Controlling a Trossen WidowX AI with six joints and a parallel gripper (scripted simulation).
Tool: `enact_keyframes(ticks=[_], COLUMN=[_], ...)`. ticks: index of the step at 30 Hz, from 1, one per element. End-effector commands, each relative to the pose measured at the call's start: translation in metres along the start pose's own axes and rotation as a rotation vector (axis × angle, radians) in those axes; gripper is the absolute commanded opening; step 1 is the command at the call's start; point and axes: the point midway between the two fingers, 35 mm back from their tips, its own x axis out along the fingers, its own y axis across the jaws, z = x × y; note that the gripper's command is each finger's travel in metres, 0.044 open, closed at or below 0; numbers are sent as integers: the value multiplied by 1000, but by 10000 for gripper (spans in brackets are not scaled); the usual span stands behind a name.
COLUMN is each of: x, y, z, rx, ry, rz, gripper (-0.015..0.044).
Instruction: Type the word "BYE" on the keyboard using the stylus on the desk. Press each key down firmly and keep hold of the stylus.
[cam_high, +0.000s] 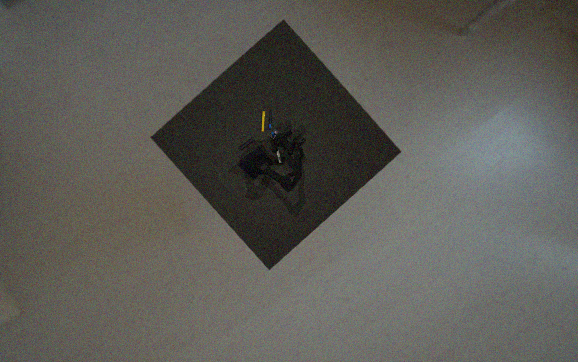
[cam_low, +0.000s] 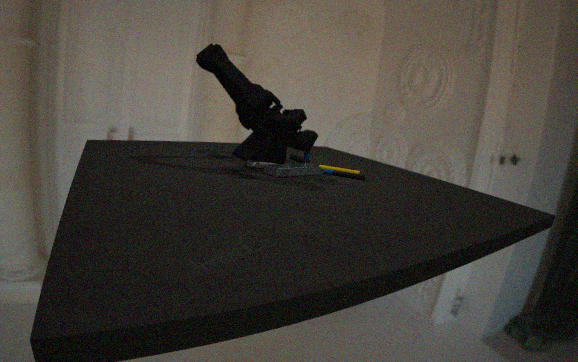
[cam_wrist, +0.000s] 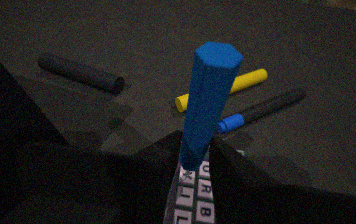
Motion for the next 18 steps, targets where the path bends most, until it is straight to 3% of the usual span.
enact_keyframes(ticks=[1, 18], x=[2, 1], y=[1, 1], z=[-2, 0], rx=[-4, -4], ry=[1, 1], rz=[5, 5], gripper=[81, 81])
